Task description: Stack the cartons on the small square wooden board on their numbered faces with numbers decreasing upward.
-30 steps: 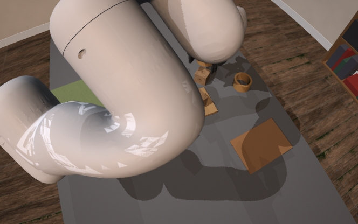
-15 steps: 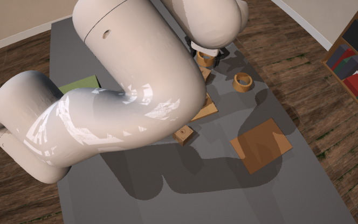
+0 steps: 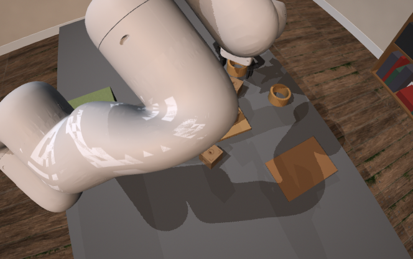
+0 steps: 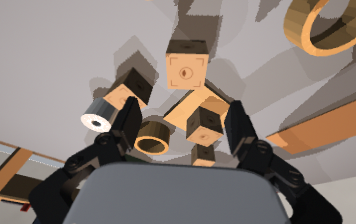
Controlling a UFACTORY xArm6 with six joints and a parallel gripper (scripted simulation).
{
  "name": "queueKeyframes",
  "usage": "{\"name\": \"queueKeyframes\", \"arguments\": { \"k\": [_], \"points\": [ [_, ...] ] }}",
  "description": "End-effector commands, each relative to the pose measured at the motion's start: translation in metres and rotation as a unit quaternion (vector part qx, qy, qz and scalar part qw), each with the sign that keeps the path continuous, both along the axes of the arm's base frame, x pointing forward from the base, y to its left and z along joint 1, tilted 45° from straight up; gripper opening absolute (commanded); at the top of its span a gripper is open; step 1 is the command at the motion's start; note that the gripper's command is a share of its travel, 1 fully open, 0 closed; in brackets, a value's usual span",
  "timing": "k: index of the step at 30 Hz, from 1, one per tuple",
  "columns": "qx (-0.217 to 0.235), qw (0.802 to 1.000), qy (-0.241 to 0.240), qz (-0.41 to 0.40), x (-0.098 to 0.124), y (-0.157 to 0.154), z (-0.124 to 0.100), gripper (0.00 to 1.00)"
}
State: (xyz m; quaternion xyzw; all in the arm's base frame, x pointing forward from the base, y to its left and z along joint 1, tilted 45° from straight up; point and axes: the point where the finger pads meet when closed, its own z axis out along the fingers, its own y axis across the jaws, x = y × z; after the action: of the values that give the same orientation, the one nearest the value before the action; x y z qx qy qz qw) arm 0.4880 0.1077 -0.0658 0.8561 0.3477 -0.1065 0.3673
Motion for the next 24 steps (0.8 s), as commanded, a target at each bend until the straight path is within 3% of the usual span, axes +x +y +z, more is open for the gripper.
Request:
{"name": "queueKeyframes", "arguments": {
  "k": [1, 24],
  "points": [
    [0.001, 1.0, -0.002, 0.001, 0.001, 0.0, 0.0, 1.0],
    [0.002, 1.0, -0.001, 0.001, 0.003, -0.015, -0.017, 1.0]
  ]
}}
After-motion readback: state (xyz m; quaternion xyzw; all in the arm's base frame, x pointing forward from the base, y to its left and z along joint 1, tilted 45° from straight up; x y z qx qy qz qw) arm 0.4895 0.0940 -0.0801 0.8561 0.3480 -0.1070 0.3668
